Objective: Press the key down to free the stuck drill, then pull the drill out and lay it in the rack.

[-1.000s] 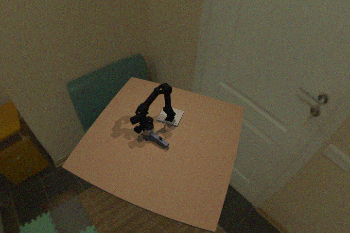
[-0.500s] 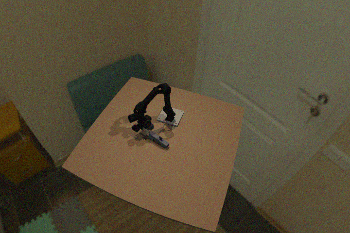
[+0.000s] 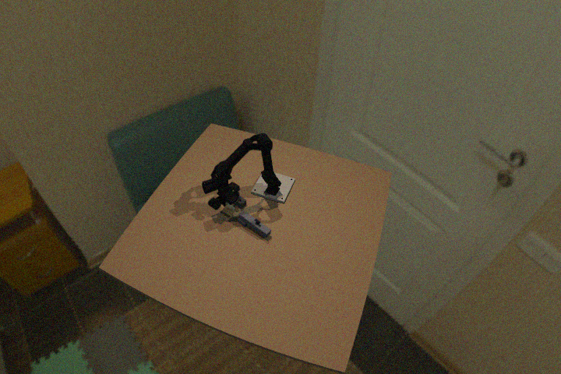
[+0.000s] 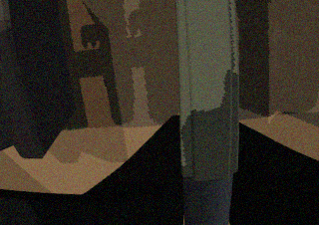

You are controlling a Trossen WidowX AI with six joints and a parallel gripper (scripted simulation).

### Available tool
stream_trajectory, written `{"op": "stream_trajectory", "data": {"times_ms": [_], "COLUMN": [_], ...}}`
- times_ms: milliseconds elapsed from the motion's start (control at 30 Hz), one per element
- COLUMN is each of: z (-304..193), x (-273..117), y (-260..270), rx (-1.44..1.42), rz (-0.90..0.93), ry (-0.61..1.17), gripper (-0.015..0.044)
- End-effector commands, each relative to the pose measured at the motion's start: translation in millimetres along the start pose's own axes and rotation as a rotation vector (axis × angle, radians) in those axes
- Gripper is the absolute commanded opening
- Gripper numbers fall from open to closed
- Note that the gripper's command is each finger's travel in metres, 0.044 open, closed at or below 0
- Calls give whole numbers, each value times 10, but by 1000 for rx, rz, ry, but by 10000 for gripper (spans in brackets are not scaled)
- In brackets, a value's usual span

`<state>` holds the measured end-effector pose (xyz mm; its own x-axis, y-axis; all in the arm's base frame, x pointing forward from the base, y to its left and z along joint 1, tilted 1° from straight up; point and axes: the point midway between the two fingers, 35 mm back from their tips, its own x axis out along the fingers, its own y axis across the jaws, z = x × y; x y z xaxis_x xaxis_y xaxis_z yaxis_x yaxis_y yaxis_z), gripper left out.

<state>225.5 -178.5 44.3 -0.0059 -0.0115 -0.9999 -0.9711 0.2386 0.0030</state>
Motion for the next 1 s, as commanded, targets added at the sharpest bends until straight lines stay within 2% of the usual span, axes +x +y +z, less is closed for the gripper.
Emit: {"op": "stream_trajectory", "data": {"times_ms": [0, 967], "z": [-86, -28], "x": [-12, -115], "y": [-8, 16], "rx": [-1, -1], "rz": [1, 1], "ry": [3, 3], "gripper": [0, 0]}}
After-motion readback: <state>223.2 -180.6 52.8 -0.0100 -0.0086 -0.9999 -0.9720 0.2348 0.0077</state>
